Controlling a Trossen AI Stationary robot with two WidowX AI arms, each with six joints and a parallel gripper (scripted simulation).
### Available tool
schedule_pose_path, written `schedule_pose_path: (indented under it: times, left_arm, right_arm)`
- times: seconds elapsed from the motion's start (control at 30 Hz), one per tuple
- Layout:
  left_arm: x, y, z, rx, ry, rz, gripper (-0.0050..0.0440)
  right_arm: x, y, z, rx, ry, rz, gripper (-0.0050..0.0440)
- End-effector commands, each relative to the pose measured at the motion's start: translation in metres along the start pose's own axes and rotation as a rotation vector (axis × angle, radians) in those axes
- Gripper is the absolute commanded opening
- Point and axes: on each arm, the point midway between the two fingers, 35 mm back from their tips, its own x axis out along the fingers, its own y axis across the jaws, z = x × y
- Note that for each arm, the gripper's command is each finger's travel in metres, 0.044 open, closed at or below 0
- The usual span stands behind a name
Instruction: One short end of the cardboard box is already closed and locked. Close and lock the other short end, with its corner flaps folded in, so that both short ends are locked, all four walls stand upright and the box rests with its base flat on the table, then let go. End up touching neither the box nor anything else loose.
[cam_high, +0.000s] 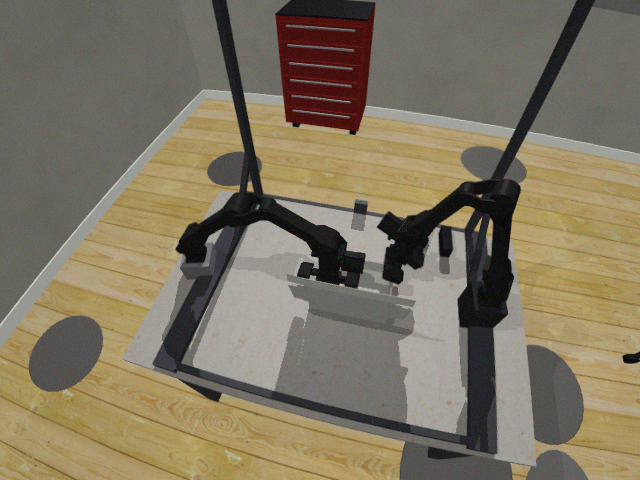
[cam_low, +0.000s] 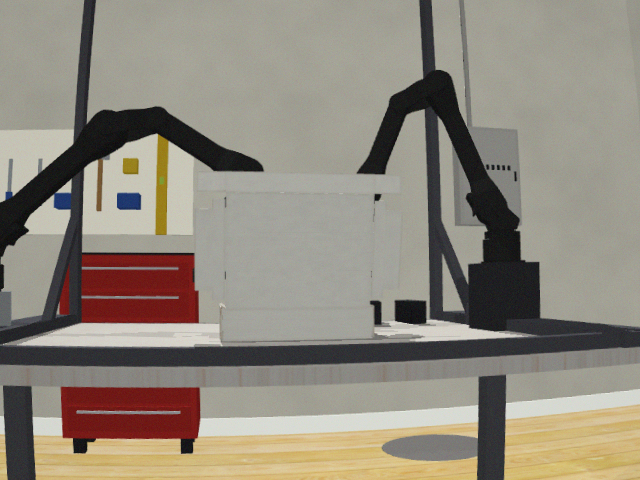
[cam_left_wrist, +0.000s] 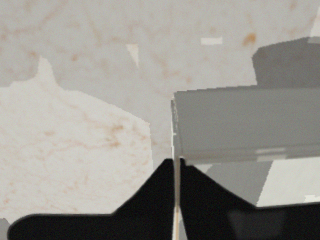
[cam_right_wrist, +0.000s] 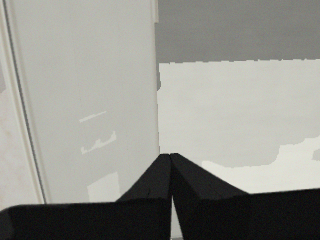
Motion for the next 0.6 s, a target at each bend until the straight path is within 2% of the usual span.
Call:
schedule_pose_path:
  times: [0.0, 0.57]
  left_arm:
    - [-0.004, 0.002, -0.005, 0.0, 0.017, 0.009, 0.0]
    - [-0.004, 0.002, -0.005, 0.0, 0.017, 0.01, 0.0]
  right_arm:
    - [-0.005, 0.002, 0.001, -0.005, -0.004, -0.017, 0.0]
    - [-0.002, 0.017, 0.002, -0.005, -0.003, -0.016, 0.0]
